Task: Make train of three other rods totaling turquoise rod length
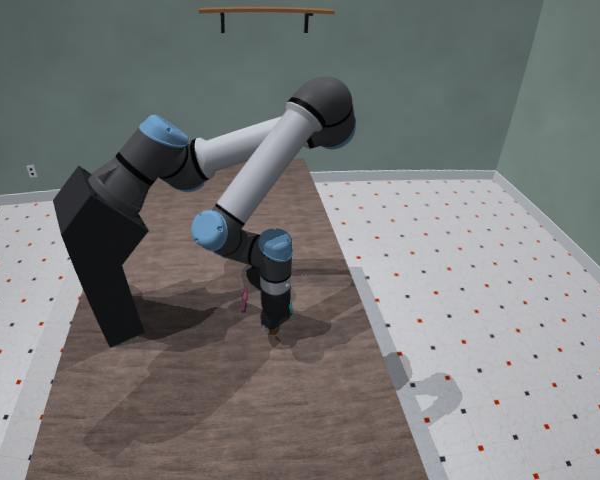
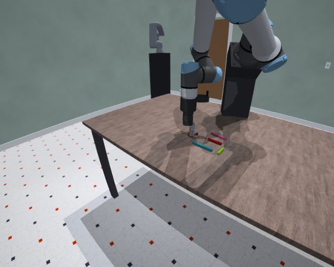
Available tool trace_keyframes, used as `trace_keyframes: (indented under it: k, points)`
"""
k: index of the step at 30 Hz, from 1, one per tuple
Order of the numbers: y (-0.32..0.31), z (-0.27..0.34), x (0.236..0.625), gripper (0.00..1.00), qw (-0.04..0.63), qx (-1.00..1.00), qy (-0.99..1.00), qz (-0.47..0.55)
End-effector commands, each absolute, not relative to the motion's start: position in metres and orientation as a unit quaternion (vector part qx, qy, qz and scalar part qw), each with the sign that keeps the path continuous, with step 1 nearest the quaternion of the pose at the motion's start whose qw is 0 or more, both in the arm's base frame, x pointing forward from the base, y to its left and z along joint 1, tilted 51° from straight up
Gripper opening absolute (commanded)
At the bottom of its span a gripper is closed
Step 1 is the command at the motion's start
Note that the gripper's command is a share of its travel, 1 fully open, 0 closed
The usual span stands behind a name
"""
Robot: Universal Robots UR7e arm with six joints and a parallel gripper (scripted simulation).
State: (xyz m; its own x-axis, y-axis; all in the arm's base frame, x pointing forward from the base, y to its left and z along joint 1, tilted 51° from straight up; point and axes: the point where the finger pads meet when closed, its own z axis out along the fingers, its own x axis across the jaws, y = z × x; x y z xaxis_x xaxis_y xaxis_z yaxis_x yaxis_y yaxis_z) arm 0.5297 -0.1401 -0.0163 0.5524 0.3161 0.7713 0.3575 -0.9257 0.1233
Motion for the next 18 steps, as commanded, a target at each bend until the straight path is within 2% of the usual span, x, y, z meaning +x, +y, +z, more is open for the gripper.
trace_keyframes:
  k: [1, 3, 4, 18]
  points:
    - [-0.1404, -0.016, 0.5297, 0.48, 0.024, -0.881, -0.191, -0.433]
    - [-0.1404, -0.016, 0.5297, 0.48, 0.024, -0.881, -0.191, -0.433]
    - [-0.1404, -0.016, 0.5297, 0.54, 0.024, -0.881, -0.191, -0.433]
    - [-0.1406, -0.0154, 0.529, 0.54, 0.024, -0.881, -0.191, -0.433]
